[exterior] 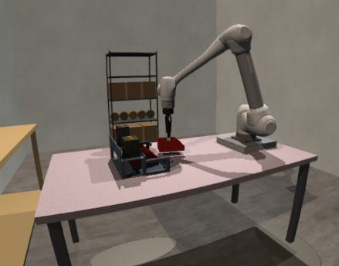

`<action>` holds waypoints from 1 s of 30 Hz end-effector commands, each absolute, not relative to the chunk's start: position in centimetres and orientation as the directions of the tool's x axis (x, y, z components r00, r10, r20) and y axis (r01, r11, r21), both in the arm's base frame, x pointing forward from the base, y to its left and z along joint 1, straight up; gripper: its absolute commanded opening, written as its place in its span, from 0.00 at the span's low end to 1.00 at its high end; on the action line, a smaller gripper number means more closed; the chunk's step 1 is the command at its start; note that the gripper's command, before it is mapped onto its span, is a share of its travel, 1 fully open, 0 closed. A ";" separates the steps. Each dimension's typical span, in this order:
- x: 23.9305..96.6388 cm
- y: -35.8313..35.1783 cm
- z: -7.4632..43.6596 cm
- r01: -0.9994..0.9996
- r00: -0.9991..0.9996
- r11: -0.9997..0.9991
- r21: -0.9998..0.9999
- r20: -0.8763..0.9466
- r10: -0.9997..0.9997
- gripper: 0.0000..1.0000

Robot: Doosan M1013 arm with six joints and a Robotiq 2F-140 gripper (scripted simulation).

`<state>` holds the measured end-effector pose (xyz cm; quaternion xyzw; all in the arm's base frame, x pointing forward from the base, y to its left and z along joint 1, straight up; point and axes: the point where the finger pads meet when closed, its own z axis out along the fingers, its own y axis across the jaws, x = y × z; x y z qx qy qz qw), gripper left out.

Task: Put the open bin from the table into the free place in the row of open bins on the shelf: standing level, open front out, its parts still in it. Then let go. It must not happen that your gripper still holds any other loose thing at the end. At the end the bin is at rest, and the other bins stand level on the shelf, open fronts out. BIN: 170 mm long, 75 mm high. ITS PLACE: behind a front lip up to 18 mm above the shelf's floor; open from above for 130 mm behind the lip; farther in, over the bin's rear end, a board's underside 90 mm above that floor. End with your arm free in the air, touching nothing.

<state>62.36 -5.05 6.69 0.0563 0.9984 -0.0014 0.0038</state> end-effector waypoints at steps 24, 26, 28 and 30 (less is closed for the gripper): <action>62.1 -1.2 6.6 0.075 -0.997 0.997 -0.003 -0.008 0.075 0.00; 62.1 -0.9 6.6 0.072 -0.997 0.997 -0.003 -0.008 0.072 0.00; 62.0 -0.3 6.6 0.066 -0.998 0.998 -0.003 -0.008 0.066 0.00; 62.0 0.3 6.6 0.060 -0.998 0.998 -0.003 -0.008 0.060 0.00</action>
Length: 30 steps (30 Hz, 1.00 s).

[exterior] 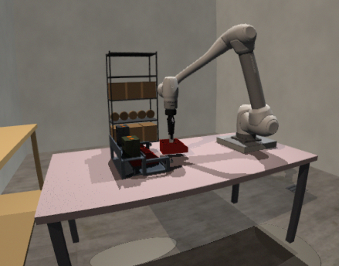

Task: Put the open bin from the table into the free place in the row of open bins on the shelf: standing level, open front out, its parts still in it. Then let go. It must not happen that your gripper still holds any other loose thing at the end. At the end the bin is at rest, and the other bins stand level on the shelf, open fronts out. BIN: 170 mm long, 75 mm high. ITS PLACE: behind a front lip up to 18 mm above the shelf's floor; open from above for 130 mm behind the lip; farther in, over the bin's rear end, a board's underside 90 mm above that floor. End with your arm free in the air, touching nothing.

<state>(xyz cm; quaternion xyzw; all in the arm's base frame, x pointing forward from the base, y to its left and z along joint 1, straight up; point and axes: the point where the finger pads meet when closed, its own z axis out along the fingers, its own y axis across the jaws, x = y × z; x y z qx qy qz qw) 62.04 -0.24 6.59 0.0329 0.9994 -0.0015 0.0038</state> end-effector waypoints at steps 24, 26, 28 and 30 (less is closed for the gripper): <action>61.5 8.2 6.4 -0.016 -1.000 1.000 -0.003 -0.008 -0.016 0.00; 61.4 8.9 6.4 -0.022 -1.000 1.000 -0.003 -0.008 -0.022 0.00; 61.4 9.2 6.4 -0.026 -1.000 1.000 -0.003 -0.008 -0.026 0.00; 61.4 9.6 6.4 -0.029 -1.000 1.000 -0.003 -0.008 -0.029 0.00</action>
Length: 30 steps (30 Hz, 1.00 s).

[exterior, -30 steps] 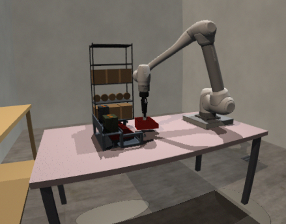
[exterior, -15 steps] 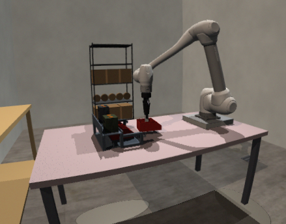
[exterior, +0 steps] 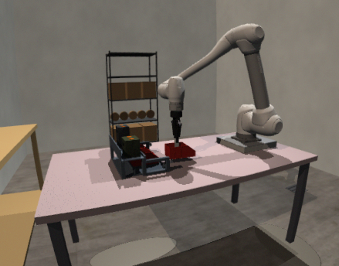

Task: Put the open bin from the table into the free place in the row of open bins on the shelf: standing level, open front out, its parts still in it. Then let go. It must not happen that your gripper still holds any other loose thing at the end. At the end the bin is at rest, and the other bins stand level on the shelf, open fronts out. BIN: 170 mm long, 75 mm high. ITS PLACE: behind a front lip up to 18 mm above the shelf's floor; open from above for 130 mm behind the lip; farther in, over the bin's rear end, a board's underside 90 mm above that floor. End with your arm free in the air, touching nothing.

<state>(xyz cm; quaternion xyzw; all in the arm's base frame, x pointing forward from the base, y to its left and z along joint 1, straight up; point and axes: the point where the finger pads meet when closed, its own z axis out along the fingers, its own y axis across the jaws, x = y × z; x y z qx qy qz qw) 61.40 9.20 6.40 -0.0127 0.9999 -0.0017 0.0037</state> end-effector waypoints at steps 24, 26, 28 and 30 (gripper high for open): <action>61.0 15.3 6.3 -0.084 -0.996 0.996 -0.004 -0.007 -0.084 0.00; 61.0 15.6 6.3 -0.087 -0.996 0.996 -0.004 -0.007 -0.087 0.00; 61.0 15.8 6.3 -0.089 -0.996 0.996 -0.004 -0.007 -0.089 0.00; 61.0 16.0 6.3 -0.091 -0.996 0.996 -0.004 -0.007 -0.091 0.00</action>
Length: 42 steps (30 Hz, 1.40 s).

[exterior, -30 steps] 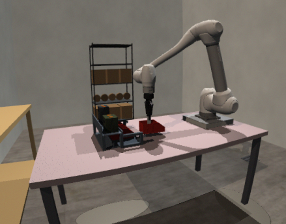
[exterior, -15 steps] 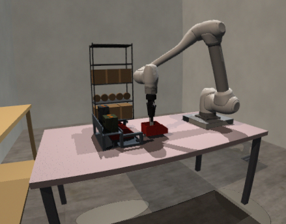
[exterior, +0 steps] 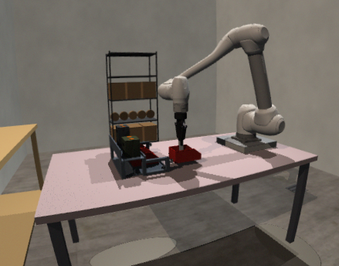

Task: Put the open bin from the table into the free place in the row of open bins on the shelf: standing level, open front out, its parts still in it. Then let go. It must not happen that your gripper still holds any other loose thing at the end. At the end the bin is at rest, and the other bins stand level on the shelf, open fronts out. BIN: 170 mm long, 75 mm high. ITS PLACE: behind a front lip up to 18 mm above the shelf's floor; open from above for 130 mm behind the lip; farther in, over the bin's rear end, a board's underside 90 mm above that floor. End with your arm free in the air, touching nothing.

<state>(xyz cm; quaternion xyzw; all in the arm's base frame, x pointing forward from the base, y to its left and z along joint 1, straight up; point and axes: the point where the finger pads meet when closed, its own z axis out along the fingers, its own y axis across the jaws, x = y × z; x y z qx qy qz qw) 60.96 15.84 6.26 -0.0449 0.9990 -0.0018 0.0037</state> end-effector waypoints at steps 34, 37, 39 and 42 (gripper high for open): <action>60.9 16.6 6.3 -0.097 -0.995 0.995 -0.004 -0.007 -0.097 0.00; 60.9 16.6 6.3 -0.097 -0.995 0.995 -0.004 -0.007 -0.097 0.00; 60.9 16.6 6.3 -0.097 -0.995 0.995 -0.004 -0.007 -0.097 0.00; 60.9 16.6 6.3 -0.097 -0.995 0.995 -0.004 -0.007 -0.097 0.00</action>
